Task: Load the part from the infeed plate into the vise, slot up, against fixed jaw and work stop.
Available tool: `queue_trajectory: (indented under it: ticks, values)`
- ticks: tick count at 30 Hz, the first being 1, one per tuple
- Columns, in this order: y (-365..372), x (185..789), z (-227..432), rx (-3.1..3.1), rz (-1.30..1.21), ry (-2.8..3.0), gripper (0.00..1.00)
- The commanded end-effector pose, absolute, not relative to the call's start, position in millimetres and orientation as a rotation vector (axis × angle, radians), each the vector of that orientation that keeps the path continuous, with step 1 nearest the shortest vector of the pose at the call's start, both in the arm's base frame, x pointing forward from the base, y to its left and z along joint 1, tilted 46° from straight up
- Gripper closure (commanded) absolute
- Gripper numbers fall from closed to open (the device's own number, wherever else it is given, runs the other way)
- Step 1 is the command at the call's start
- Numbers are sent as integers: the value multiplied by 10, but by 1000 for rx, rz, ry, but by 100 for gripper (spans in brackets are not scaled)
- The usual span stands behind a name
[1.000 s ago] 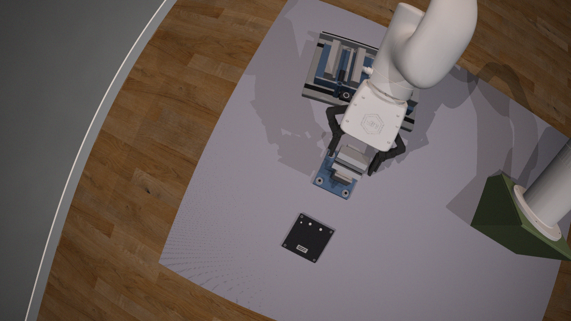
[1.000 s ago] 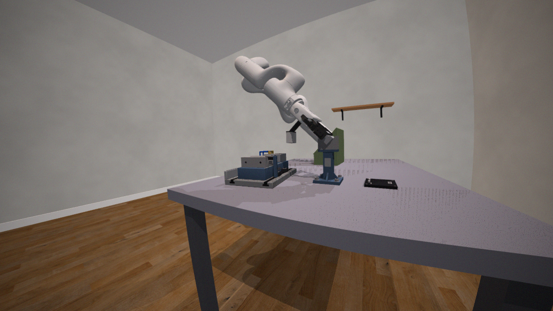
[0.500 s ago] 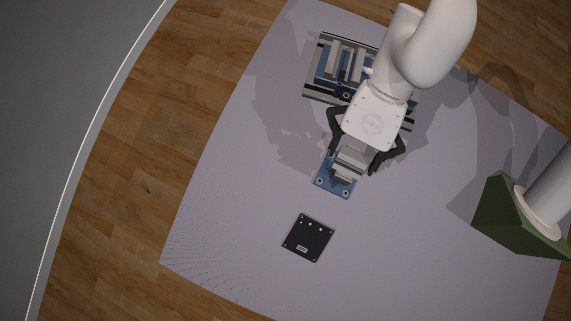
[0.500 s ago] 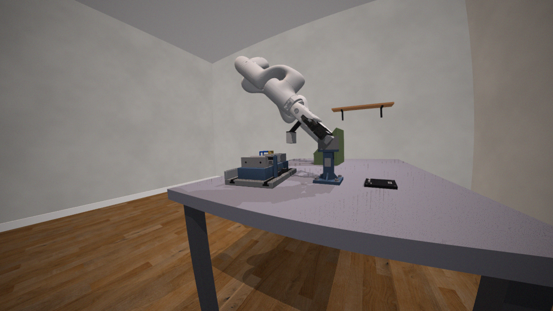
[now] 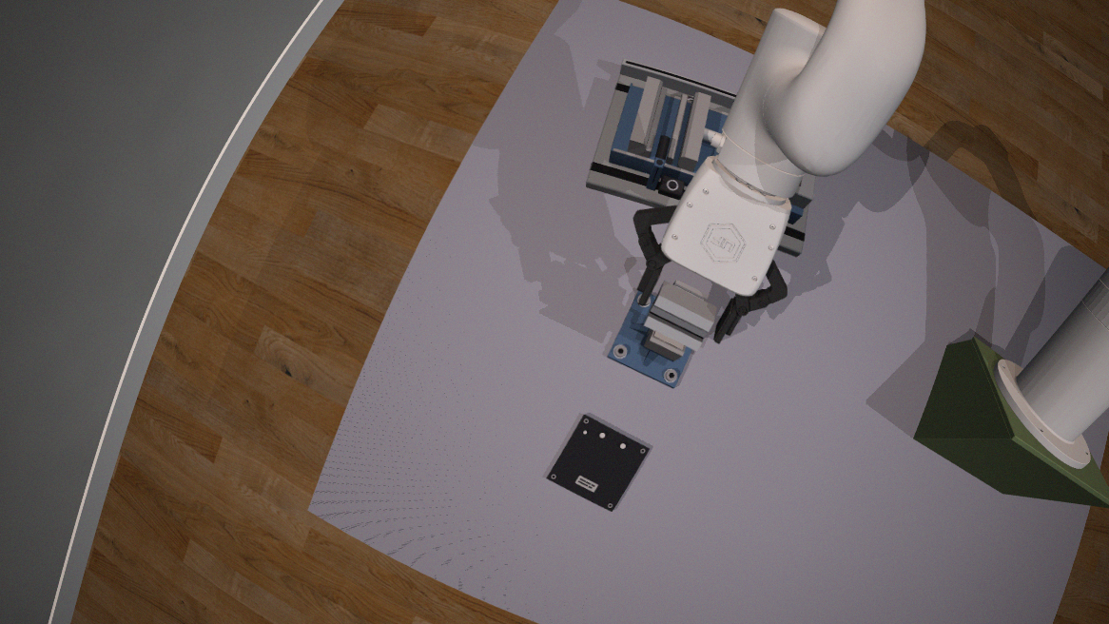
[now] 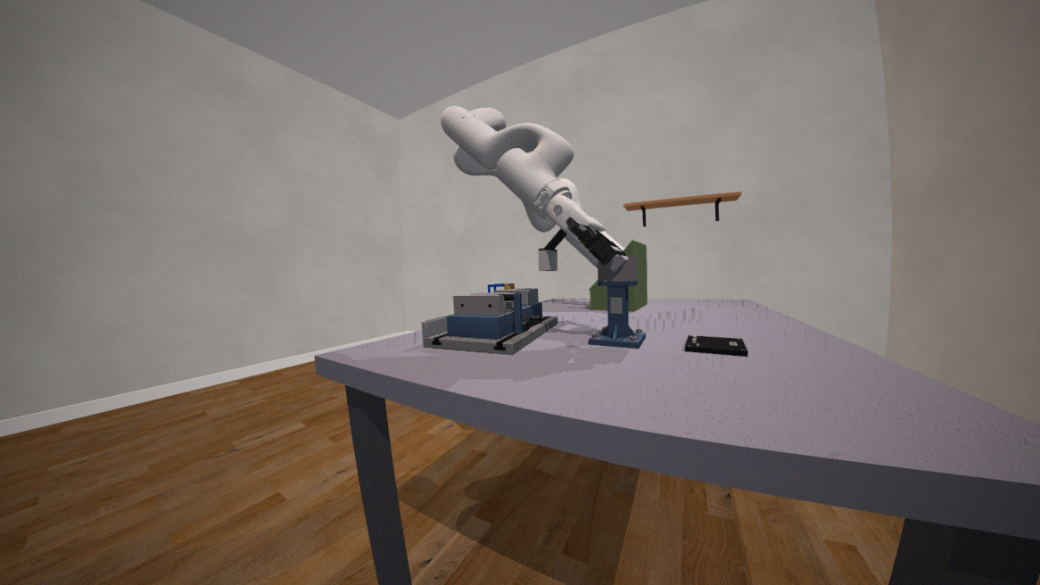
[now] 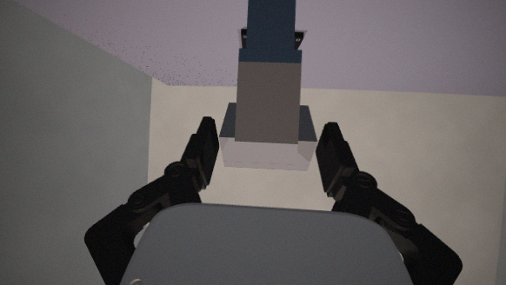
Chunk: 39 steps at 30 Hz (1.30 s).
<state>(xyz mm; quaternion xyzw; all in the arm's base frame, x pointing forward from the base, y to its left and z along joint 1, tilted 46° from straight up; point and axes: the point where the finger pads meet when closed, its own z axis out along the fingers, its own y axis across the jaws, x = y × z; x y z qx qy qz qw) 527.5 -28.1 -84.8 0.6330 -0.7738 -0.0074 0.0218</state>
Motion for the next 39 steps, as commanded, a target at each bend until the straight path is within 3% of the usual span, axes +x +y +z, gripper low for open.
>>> queue_trajectory:
  ticks: [1,39]
  values:
    - [-276,5283,-844,1962,-20,-2397,11]
    - [-272,5282,-844,1945,16,-2374,11]
